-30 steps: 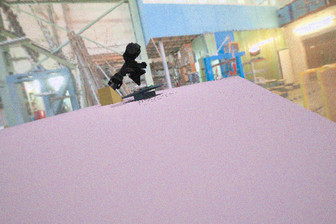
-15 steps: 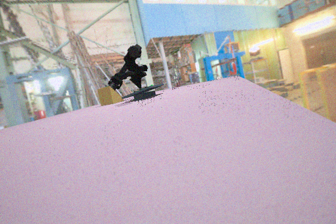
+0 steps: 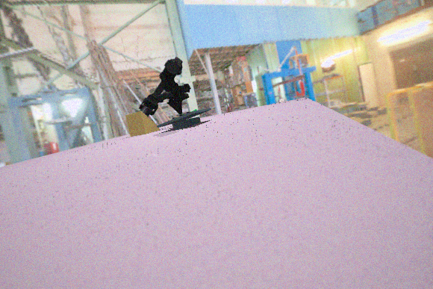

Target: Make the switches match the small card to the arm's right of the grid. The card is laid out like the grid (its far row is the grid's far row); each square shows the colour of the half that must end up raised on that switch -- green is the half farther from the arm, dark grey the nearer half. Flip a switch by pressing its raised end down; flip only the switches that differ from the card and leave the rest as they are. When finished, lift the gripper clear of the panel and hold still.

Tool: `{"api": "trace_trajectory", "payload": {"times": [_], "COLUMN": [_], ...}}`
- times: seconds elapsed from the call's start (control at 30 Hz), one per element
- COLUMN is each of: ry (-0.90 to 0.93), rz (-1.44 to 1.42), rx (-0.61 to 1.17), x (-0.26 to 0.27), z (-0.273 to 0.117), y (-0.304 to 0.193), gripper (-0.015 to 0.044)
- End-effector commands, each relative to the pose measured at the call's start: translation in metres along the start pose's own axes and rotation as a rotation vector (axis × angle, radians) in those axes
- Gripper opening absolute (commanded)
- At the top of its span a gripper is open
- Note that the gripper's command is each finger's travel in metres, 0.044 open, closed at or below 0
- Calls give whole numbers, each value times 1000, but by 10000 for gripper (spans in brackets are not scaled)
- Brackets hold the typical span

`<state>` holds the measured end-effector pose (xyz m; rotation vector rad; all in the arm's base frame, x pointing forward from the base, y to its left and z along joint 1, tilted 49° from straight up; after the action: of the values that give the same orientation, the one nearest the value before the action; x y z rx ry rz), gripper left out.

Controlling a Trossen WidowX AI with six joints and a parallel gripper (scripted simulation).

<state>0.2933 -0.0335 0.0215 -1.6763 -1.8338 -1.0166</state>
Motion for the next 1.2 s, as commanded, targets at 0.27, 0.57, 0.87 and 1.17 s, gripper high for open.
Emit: {"api": "trace_trajectory", "payload": {"times": [0.27,0.57,0.87,1.17], "ry": [3,3,3,3], "rz": [4,4,4,4], "rx": [-1,-1,-1,-1], "x": [0,0,0,0], "z": [2,3,4,5], "y": [0,0,0,0], "gripper": [0,0,0,0]}}
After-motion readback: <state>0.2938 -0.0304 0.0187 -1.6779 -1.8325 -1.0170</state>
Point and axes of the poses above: the point midway between the two fingers, 35 mm back from their tips, its own z axis out along the fingers, its own x axis across the jaws, y = z × x, the point moved 4 cm from there along -z, back along the fingers, and after that the axes turned 4 degrees about z, right-handed, at the moved point
